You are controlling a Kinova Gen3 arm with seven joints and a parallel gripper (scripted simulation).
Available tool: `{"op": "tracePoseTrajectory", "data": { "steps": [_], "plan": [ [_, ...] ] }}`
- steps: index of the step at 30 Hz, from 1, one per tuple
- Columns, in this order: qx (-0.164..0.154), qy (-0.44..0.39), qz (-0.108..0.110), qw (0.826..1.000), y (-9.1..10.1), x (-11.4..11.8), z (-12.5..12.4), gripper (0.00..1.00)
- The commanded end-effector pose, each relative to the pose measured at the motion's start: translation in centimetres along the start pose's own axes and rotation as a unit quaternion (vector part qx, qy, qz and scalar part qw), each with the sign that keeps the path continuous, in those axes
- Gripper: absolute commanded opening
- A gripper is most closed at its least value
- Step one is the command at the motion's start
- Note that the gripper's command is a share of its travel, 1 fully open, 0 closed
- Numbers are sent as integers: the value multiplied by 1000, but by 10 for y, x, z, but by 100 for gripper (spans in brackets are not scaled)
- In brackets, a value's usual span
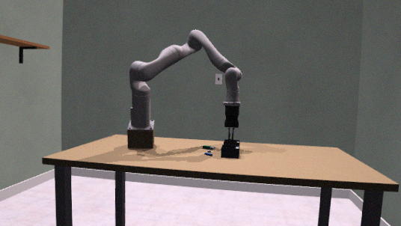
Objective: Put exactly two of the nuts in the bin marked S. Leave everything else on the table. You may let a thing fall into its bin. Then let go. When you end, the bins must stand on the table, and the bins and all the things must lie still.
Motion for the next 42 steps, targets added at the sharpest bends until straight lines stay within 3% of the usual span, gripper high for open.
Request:
{"op": "tracePoseTrajectory", "data": {
  "steps": [1,14,29,30,42],
  "plan": [
    [2,-1,1,1000,-7,0,-2,34],
    [2,-1,1,1000,-28,0,-3,34],
    [2,-1,1,1000,-28,0,-3,34],
    [2,-1,1,1000,-28,0,-3,64],
    [2,-1,1,1000,-27,0,-3,64]
  ]
}}
Point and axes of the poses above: the point where the finger pads meet when closed, its own y axis back along the fingers, its own x axis across the jaws, z = x × y, the point moved 4 cm from there along y, back along the fingers, and after that the axes turned 14 degrees about -y, right-handed, at the moved point
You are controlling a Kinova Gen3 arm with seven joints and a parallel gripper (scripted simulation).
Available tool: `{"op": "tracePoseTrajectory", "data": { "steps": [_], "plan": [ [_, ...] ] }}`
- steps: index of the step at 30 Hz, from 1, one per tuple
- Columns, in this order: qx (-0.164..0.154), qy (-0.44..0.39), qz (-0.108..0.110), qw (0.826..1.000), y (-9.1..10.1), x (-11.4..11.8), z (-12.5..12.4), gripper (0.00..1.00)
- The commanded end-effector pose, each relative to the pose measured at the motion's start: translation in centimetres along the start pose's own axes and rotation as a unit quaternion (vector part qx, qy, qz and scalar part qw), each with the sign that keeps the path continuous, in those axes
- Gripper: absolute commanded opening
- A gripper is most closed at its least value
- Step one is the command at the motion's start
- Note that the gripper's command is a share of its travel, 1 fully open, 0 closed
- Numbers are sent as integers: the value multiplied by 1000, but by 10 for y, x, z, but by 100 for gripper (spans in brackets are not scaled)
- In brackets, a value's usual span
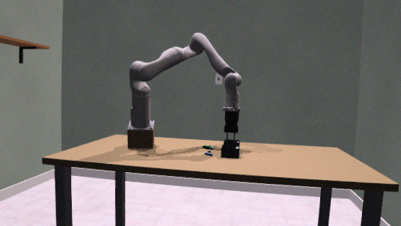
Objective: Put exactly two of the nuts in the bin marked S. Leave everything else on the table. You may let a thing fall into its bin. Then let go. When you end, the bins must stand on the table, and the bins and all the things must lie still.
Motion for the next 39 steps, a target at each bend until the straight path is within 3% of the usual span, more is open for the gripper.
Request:
{"op": "tracePoseTrajectory", "data": {
  "steps": [1,29,33,39],
  "plan": [
    [-1,0,-1,1000,1,0,0,64],
    [-1,0,-1,1000,27,0,0,64],
    [-1,0,-1,1000,44,0,0,64],
    [-1,0,-1,1000,44,0,0,64]
  ]
}}
Point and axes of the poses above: the point where the finger pads meet when closed, its own y axis back along the fingers, its own x axis across the jaws, z = x × y, the point moved 4 cm from there along y, back along the fingers, and after that the axes turned 14 degrees about -y, right-handed, at the moved point
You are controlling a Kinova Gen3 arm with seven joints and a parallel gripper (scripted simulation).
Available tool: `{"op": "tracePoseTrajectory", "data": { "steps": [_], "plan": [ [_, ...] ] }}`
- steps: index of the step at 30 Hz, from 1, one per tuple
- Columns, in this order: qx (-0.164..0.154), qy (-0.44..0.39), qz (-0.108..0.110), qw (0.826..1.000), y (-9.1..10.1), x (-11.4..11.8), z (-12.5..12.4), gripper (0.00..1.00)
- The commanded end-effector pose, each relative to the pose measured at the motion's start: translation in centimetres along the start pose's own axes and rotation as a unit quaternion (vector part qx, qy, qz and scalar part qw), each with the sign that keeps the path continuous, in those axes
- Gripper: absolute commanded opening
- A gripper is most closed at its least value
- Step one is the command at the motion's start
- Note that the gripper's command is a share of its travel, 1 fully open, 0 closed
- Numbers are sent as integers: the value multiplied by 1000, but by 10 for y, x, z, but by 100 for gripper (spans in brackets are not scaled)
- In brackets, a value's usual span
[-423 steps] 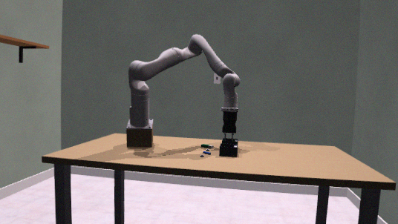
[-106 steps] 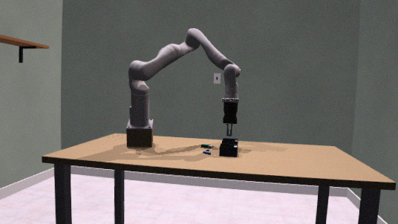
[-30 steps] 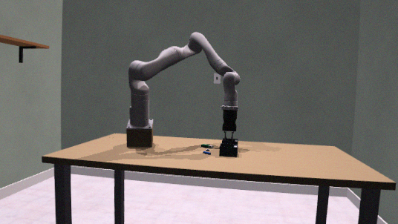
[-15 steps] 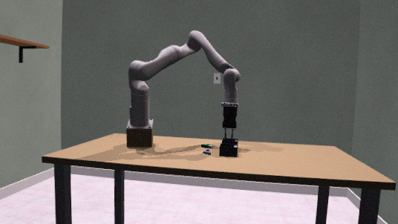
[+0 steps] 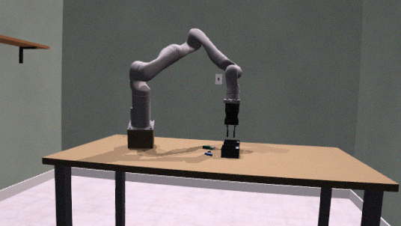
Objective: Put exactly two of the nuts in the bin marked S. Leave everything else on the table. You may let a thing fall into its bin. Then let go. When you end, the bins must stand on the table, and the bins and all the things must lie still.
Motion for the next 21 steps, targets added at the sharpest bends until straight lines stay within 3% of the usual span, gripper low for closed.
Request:
{"op": "tracePoseTrajectory", "data": {
  "steps": [1,3,4,7,21],
  "plan": [
    [-2,1,-1,1000,2,0,2,64],
    [-2,1,-1,1000,2,0,2,64],
    [-2,1,-1,1000,6,0,2,100],
    [-2,1,-1,1000,10,0,2,100],
    [-2,1,-1,1000,66,0,2,100]
  ]
}}
Point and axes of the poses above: the point where the finger pads meet when closed, its own y axis back along the fingers, its own x axis across the jaws, z = x × y, the point moved 4 cm from there along y, back along the fingers, and after that the axes turned 14 degrees about -y, right-handed, at the moved point
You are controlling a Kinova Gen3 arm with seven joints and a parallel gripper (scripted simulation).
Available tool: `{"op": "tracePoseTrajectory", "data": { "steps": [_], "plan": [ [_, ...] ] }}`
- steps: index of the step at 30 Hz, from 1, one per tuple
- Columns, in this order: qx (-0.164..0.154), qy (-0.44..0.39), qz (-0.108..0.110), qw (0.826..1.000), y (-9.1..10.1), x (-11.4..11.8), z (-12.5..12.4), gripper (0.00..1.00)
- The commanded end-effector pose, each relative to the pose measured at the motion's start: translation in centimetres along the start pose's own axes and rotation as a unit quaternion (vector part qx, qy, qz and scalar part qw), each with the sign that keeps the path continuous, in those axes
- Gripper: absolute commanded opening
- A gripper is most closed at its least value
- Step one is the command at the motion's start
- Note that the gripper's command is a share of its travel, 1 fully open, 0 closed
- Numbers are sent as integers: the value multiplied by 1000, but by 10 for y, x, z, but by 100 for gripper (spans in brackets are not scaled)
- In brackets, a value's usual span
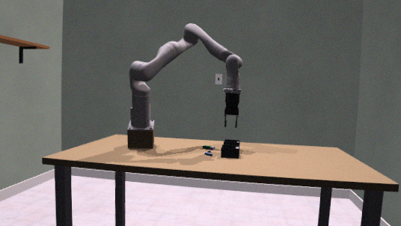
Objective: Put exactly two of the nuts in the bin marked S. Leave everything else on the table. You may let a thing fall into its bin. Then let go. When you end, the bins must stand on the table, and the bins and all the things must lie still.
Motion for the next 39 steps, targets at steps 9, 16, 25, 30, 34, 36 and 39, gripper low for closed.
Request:
{"op": "tracePoseTrajectory", "data": {
  "steps": [9,16,25,30,34,36,39],
  "plan": [
    [-7,3,-4,1000,40,0,5,100],
    [-7,3,-4,1000,68,0,5,100],
    [-7,3,-4,1000,82,0,5,100],
    [-7,3,-4,1000,82,0,5,100],
    [-7,3,-4,1000,82,0,5,100],
    [-7,3,-4,1000,82,0,5,100],
    [-7,3,-4,1000,82,0,5,100]
  ]
}}
Point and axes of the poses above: the point where the finger pads meet when closed, its own y axis back along the fingers, its own x axis across the jaws, z = x × y, the point moved 4 cm from there along y, back along the fingers, and after that the axes turned 14 degrees about -y, right-handed, at the moved point
